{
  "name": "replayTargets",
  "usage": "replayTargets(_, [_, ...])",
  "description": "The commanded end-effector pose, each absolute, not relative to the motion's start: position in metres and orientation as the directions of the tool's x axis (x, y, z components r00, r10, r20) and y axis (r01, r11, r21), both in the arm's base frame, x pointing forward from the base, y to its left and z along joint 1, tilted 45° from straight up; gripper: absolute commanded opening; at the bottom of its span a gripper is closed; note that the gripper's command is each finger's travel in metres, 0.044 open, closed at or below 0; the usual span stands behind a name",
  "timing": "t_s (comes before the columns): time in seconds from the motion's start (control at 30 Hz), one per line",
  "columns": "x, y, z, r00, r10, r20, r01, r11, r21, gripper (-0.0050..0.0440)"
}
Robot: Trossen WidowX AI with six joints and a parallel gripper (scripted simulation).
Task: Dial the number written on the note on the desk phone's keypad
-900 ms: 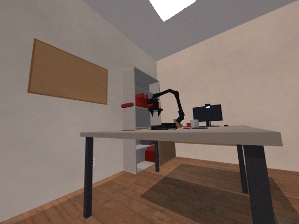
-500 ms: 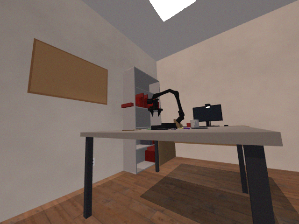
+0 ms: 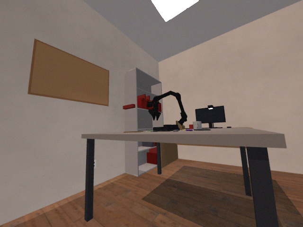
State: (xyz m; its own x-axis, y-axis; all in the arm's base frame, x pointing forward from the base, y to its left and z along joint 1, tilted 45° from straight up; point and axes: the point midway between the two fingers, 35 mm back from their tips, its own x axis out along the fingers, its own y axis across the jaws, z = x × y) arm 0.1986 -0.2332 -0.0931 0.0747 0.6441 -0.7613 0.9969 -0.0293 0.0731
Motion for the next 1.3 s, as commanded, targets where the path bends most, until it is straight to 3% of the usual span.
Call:
replayTargets(0.0, [0.225, -0.226, -0.108, 0.088, 0.656, -0.749, 0.954, 0.163, 0.254, 0.0440])
replayTargets(0.13, [0.250, -0.213, -0.118, 0.098, 0.665, -0.741, 0.833, 0.352, 0.426, 0.0440])
replayTargets(0.2, [0.250, -0.213, -0.118, 0.098, 0.665, -0.741, 0.833, 0.352, 0.426, 0.0440])
replayTargets(0.33, [0.280, -0.193, -0.131, 0.109, 0.680, -0.725, 0.586, 0.545, 0.599, 0.0440])
replayTargets(0.53, [0.307, -0.172, -0.143, 0.117, 0.698, -0.707, 0.241, 0.671, 0.702, 0.0440])
replayTargets(1.27, [0.308, -0.171, -0.143, 0.117, 0.698, -0.706, 0.231, 0.672, 0.703, 0.0440])
